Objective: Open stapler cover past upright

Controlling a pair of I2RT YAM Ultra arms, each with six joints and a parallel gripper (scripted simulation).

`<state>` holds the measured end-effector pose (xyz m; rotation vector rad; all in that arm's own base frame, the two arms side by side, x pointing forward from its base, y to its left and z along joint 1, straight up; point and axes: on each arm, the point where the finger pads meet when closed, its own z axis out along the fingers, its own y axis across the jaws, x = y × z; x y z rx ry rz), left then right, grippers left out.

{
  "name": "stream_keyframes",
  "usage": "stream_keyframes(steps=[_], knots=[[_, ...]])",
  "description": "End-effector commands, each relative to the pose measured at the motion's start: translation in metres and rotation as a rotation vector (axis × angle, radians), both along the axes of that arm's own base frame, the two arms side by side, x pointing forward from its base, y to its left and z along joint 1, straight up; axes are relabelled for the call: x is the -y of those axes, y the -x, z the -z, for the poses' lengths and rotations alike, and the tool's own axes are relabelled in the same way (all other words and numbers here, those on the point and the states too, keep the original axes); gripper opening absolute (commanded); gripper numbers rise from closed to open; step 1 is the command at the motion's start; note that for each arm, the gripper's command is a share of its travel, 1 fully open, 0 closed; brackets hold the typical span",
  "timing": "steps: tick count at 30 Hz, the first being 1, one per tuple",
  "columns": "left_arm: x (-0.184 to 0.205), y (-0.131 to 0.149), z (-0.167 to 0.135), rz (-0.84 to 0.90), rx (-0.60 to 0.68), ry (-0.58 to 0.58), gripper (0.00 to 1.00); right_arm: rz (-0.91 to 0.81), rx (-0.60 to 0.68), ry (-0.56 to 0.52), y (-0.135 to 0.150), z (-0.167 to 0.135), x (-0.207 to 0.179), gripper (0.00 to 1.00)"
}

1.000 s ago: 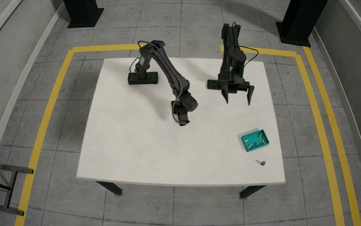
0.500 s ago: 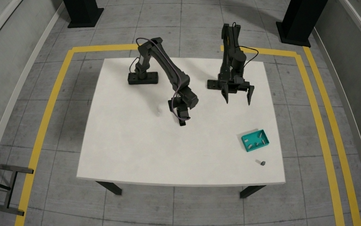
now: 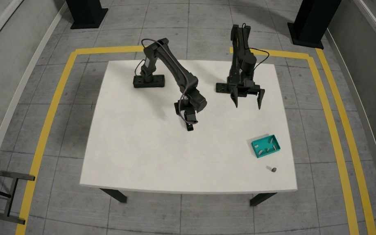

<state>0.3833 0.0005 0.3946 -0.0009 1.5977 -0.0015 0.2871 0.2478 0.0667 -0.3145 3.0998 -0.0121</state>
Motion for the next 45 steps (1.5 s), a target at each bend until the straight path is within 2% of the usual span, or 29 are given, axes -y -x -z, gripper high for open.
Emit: stream_keyframes(steps=[1, 5, 16, 18, 23, 32, 45], knots=[[-0.001, 0.003, -0.018, 0.0, 0.042, -0.002, 1.0, 0.002, 0.071, -0.007, -0.011, -0.014, 0.005, 1.0], [-0.001, 0.003, -0.018, 0.0, 0.042, -0.002, 1.0, 0.002, 0.217, -0.004, -0.026, -0.039, 0.022, 1.0], [-0.001, 0.003, -0.018, 0.0, 0.042, -0.002, 1.0, 0.033, 0.684, -0.065, -0.051, -0.15, 0.096, 1.0], [-0.001, 0.003, -0.018, 0.0, 0.042, -0.002, 1.0, 0.033, 0.684, -0.065, -0.051, -0.15, 0.096, 1.0], [-0.001, 0.003, -0.018, 0.0, 0.042, -0.002, 1.0, 0.043, 0.961, -0.128, -0.064, -0.216, 0.134, 1.0], [-0.001, 0.003, -0.018, 0.0, 0.042, -0.002, 1.0, 0.065, 1.327, -0.188, -0.079, -0.299, 0.185, 1.0], [-0.001, 0.003, -0.018, 0.0, 0.042, -0.002, 1.0, 0.136, 1.553, -0.191, -0.094, -0.346, 0.238, 1.0]])
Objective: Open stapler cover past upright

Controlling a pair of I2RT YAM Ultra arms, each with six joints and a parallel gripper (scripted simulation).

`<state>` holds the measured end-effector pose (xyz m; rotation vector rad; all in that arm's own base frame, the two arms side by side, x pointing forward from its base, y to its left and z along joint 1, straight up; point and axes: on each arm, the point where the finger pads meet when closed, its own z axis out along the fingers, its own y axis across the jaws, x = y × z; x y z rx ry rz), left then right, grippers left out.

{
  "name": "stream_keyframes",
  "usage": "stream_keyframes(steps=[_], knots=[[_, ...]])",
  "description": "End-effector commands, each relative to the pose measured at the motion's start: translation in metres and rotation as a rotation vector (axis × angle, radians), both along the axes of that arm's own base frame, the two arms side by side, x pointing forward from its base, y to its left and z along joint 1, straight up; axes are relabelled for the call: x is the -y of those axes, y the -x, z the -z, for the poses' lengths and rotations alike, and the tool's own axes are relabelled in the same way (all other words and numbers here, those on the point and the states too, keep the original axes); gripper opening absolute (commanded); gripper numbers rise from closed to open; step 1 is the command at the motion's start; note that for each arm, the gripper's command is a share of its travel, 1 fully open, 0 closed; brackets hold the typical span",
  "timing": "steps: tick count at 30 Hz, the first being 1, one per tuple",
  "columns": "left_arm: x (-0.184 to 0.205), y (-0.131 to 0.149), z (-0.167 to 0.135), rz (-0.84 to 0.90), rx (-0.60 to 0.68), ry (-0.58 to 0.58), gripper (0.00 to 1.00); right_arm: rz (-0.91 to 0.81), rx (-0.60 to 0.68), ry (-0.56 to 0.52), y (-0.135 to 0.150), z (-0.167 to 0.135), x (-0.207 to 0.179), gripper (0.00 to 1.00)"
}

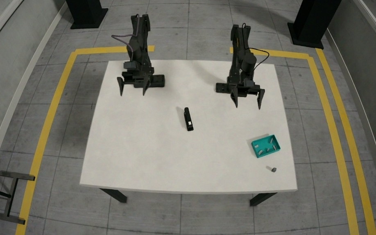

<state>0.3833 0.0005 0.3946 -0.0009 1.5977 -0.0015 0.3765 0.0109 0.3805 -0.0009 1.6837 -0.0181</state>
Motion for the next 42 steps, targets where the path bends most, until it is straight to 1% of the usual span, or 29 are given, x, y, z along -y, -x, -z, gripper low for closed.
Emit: stream_keyframes(steps=[1, 5, 10, 11, 14, 17, 22, 24, 28, 34, 36, 38, 41, 42], knots=[[-0.001, 0.003, -0.018, 0.0, 0.042, -0.002, 1.0, -0.032, 0.137, -0.02, -0.005, -0.035, 0.003, 1.0], [-0.001, 0.003, -0.018, 0.0, 0.042, -0.002, 1.0, -0.006, 0.118, -0.018, -0.007, -0.028, 0.012, 1.0], [0.0, 0.005, -0.021, 0.005, 0.039, -0.009, 1.0, -0.005, 0.118, -0.013, -0.006, -0.028, 0.012, 1.0], [0.001, 0.007, -0.018, 0.007, 0.025, -0.014, 1.0, -0.005, 0.123, -0.013, -0.004, -0.03, 0.012, 1.0], [0.008, 0.011, 0.009, 0.021, -0.066, -0.03, 1.0, -0.005, 0.124, -0.013, -0.004, -0.03, 0.012, 1.0], [0.025, 0.027, 0.049, 0.06, -0.211, -0.057, 1.0, -0.005, 0.124, -0.013, -0.004, -0.03, 0.012, 1.0], [0.077, 0.063, 0.105, 0.191, -0.414, -0.084, 1.0, -0.005, 0.124, -0.013, -0.004, -0.03, 0.012, 1.0], [0.077, 0.063, 0.105, 0.191, -0.414, -0.084, 1.0, -0.005, 0.124, -0.013, -0.004, -0.03, 0.012, 1.0], [0.122, 0.088, 0.151, 0.31, -0.579, -0.114, 1.0, -0.005, 0.124, -0.013, -0.004, -0.03, 0.012, 1.0], [0.192, 0.126, 0.207, 0.52, -0.782, -0.156, 1.0, -0.005, 0.124, -0.013, -0.004, -0.03, 0.012, 1.0], [0.208, 0.135, 0.22, 0.567, -0.832, -0.172, 1.0, -0.005, 0.124, -0.013, -0.004, -0.03, 0.012, 1.0], [0.224, 0.138, 0.223, 0.605, -0.844, -0.175, 1.0, -0.005, 0.124, -0.013, -0.004, -0.03, 0.012, 1.0], [0.229, 0.14, 0.227, 0.619, -0.858, -0.181, 1.0, -0.005, 0.124, -0.013, -0.004, -0.03, 0.012, 1.0], [0.235, 0.144, 0.233, 0.636, -0.88, -0.19, 1.0, -0.005, 0.124, -0.013, -0.004, -0.03, 0.012, 1.0]])
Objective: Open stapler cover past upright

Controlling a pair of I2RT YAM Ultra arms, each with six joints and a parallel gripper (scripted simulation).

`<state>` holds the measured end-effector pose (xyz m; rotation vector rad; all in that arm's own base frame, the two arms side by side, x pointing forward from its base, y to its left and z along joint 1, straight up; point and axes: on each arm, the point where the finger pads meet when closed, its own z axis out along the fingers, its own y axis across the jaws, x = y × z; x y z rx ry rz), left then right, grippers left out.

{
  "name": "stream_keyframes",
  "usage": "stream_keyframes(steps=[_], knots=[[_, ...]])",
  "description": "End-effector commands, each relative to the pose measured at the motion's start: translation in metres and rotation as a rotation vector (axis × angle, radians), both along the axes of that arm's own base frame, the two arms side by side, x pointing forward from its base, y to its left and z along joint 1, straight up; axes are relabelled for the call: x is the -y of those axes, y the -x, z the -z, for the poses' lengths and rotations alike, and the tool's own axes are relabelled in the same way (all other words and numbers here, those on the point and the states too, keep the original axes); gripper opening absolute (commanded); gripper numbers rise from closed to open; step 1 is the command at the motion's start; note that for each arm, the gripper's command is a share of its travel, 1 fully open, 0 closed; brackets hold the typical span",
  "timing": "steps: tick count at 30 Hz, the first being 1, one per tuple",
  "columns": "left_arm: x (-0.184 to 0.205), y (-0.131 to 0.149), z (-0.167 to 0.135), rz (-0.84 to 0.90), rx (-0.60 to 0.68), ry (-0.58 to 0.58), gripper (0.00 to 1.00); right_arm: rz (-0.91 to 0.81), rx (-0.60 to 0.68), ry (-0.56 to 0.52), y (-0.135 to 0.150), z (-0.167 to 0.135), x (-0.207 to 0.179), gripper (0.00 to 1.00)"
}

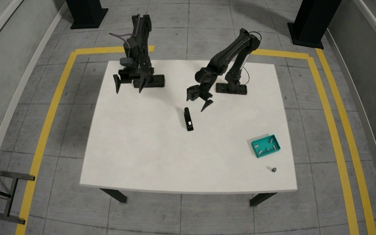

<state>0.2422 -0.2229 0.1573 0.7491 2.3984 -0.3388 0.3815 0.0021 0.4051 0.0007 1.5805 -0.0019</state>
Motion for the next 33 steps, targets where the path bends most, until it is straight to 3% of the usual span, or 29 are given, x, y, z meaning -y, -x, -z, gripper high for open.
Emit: stream_keyframes(steps=[1, 12, 14, 16, 18, 30, 33], knots=[[0.017, 0.004, -0.001, 0.019, -0.026, 0.033, 1.0, 0.005, 0.021, -0.002, 0.001, -0.006, 0.003, 1.0], [0.022, 0.005, 0.006, 0.037, -0.035, 0.01, 1.0, 0.005, 0.021, -0.002, 0.001, -0.006, 0.003, 1.0], [0.016, 0.008, 0.011, 0.005, -0.061, -0.009, 0.77, 0.005, 0.021, -0.002, 0.001, -0.006, 0.003, 1.0], [0.016, 0.008, 0.011, 0.005, -0.061, -0.009, 0.77, 0.005, 0.021, -0.002, 0.001, -0.006, 0.003, 1.0], [0.012, 0.009, 0.018, -0.046, -0.099, -0.022, 0.59, 0.005, 0.021, -0.002, 0.001, -0.006, 0.003, 1.0], [0.01, -0.011, 0.051, -0.521, -0.433, -0.111, 0.59, 0.005, 0.021, -0.002, 0.001, -0.006, 0.003, 1.0], [0.011, -0.011, 0.053, -0.553, -0.462, -0.116, 0.59, 0.005, 0.021, -0.002, 0.001, -0.006, 0.003, 1.0]])
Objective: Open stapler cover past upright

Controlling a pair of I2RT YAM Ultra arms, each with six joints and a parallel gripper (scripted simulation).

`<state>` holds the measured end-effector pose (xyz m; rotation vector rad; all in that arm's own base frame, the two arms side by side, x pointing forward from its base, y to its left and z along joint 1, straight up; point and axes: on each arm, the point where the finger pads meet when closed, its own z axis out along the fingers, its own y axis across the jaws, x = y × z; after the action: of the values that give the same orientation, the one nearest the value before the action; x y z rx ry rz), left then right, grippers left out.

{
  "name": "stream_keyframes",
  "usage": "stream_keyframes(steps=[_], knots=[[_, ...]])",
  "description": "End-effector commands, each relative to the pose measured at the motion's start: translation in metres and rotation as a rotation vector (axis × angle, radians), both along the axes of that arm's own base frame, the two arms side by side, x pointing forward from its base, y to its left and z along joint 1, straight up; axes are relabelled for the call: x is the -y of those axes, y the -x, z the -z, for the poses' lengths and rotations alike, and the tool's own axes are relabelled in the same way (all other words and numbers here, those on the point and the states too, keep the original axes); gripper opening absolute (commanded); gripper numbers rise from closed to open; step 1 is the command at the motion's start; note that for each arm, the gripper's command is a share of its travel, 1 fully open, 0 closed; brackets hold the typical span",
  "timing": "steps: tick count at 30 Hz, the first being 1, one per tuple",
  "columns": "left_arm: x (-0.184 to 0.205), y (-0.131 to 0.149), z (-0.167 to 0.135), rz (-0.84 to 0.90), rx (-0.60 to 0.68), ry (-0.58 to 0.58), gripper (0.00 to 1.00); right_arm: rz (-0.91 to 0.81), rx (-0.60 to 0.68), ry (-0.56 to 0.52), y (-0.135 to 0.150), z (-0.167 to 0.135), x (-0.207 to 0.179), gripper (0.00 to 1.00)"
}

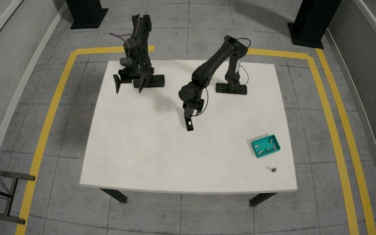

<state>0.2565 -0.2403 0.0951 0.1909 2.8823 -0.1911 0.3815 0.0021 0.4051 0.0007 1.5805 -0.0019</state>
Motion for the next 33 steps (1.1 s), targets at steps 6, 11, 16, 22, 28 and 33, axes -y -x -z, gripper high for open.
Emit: stream_keyframes(steps=[6, 11, 16, 22, 28, 33], knots=[[-0.003, -0.009, 0.004, -0.314, -0.207, -0.068, 0.59, 0.005, 0.021, -0.002, 0.001, -0.006, 0.003, 1.0], [0.001, -0.021, 0.012, -0.405, -0.265, -0.088, 0.59, 0.005, 0.021, -0.002, 0.001, -0.006, 0.003, 1.0], [0.003, -0.028, 0.015, -0.427, -0.275, -0.089, 0.59, 0.005, 0.021, -0.002, 0.001, -0.006, 0.003, 1.0], [0.007, -0.034, 0.012, -0.411, -0.249, -0.076, 0.59, 0.005, 0.021, -0.002, 0.001, -0.006, 0.003, 1.0], [0.005, -0.032, 0.027, -0.412, -0.255, -0.084, 0.59, 0.005, 0.021, -0.002, 0.001, -0.006, 0.003, 1.0], [0.004, -0.031, 0.036, -0.413, -0.26, -0.09, 0.59, 0.005, 0.021, -0.002, 0.001, -0.006, 0.003, 1.0]])
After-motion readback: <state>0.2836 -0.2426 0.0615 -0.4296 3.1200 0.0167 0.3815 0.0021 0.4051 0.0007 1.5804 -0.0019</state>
